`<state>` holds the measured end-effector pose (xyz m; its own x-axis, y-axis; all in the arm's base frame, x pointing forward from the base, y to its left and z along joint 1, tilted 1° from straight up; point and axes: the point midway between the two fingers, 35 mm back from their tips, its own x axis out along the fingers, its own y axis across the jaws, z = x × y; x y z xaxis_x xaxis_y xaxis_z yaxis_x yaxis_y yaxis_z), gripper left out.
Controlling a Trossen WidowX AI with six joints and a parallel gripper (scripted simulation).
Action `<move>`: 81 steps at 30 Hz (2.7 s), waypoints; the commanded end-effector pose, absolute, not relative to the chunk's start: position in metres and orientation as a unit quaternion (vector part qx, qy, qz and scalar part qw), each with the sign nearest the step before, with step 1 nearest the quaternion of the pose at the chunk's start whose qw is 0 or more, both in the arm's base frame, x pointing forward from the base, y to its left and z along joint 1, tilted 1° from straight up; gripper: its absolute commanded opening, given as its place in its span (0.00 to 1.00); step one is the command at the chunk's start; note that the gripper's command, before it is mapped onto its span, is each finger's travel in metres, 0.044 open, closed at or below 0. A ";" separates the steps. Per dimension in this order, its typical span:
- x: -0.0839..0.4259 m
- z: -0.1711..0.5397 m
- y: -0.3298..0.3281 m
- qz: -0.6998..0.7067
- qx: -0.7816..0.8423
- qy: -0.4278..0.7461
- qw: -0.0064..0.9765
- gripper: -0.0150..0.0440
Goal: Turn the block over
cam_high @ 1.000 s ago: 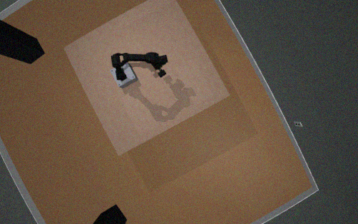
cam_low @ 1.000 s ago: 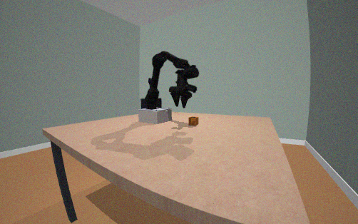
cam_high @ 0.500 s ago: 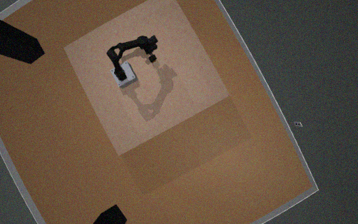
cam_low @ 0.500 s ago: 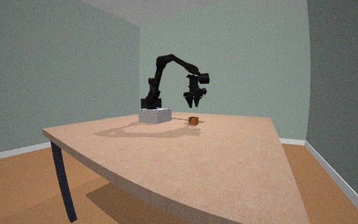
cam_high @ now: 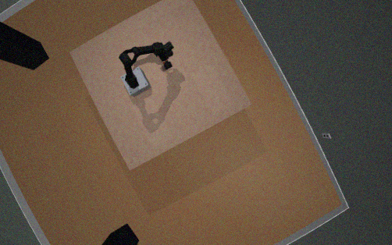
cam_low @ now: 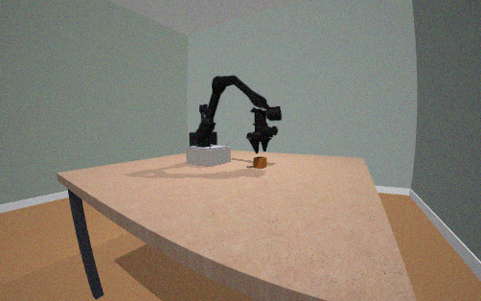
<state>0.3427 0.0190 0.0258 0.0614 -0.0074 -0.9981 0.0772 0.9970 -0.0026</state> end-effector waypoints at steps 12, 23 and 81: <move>0.340 0.002 0.019 -0.030 0.027 0.692 0.720 1.00; 0.340 -0.016 0.019 -0.030 0.027 0.692 0.720 1.00; 0.341 0.002 0.019 -0.031 0.022 0.633 0.773 0.25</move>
<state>0.3419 0.0198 0.0004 0.1472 -0.0139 -0.9890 0.0714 0.9974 -0.0034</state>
